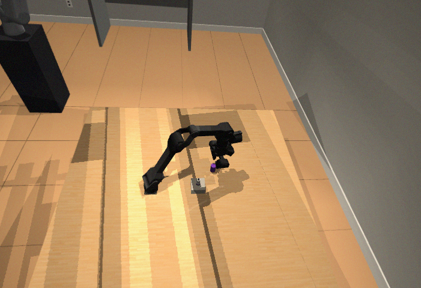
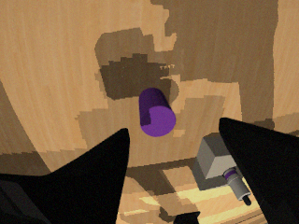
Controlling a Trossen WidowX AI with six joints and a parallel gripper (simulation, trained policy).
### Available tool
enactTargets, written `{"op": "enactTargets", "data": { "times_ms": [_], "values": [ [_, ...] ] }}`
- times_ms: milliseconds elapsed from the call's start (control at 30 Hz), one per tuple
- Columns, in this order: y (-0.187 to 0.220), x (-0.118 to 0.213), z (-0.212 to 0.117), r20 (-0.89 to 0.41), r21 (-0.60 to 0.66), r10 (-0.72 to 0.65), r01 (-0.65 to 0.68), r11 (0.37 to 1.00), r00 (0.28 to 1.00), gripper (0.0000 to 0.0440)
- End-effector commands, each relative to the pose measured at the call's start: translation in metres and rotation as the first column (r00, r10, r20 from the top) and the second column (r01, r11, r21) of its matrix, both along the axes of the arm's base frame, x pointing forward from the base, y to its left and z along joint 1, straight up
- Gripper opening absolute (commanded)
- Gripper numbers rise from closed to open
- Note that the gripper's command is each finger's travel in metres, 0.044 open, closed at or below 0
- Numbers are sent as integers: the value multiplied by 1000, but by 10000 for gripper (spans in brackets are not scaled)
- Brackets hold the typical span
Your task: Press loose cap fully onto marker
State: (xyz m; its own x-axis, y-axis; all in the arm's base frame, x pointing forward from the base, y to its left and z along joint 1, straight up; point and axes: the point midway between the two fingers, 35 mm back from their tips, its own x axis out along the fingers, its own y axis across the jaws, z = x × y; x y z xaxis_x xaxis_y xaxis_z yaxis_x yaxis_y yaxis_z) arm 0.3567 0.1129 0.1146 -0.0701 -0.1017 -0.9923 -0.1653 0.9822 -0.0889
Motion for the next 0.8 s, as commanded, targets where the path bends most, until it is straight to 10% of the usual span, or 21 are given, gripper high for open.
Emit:
{"op": "enactTargets", "data": {
  "times_ms": [0, 567, 767],
  "values": [
    [4, -5, -12, -45, 24, 13, -12, 1000, 999, 307],
    [9, -15, -53, -115, 83, 93, -84, 993, 989, 260],
    [6, -15, -55, -100, 74, 119, -112, 991, 988, 177]
  ]
}}
